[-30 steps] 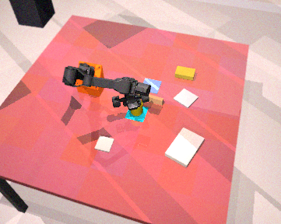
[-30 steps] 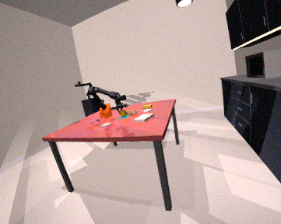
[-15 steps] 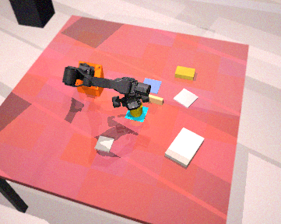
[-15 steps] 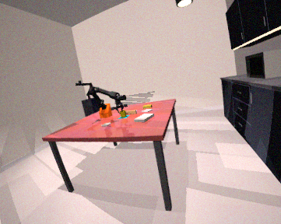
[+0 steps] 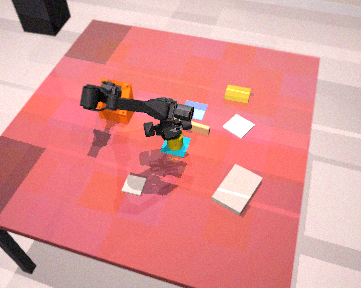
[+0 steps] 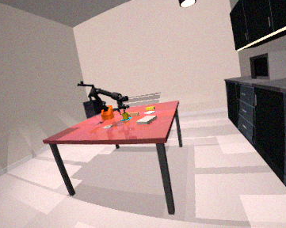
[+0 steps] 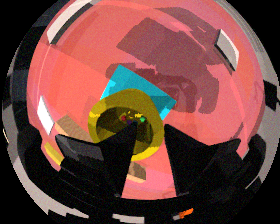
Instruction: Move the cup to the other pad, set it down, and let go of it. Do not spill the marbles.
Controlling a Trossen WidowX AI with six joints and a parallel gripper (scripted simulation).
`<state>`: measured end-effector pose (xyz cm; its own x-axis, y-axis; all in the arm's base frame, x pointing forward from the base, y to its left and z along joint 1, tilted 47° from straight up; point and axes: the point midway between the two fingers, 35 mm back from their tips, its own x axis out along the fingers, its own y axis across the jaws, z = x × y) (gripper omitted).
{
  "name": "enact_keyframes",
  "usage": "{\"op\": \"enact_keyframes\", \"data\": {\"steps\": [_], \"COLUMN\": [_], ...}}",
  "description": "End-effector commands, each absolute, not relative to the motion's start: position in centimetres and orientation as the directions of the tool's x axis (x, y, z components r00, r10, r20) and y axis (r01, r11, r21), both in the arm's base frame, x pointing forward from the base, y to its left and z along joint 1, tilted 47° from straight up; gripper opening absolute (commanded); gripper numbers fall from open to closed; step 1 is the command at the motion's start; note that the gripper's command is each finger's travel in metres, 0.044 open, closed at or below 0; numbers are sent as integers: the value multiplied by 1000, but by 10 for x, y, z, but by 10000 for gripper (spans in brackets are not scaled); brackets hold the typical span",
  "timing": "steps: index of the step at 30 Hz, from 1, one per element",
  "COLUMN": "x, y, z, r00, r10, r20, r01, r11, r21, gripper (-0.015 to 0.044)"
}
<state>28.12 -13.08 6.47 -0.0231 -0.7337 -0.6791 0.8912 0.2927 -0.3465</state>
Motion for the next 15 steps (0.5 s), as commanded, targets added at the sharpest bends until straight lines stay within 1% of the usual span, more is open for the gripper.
{"op": "enact_keyframes", "data": {"steps": [1, 15], "x": [283, 283], "y": [-127, -112], "z": [69, 81], "r00": [-21, -22], "r10": [-733, -733], "r20": [-679, -680], "r01": [894, 893], "r11": [290, 291], "r21": [-341, -344], "gripper": [147, 147]}}
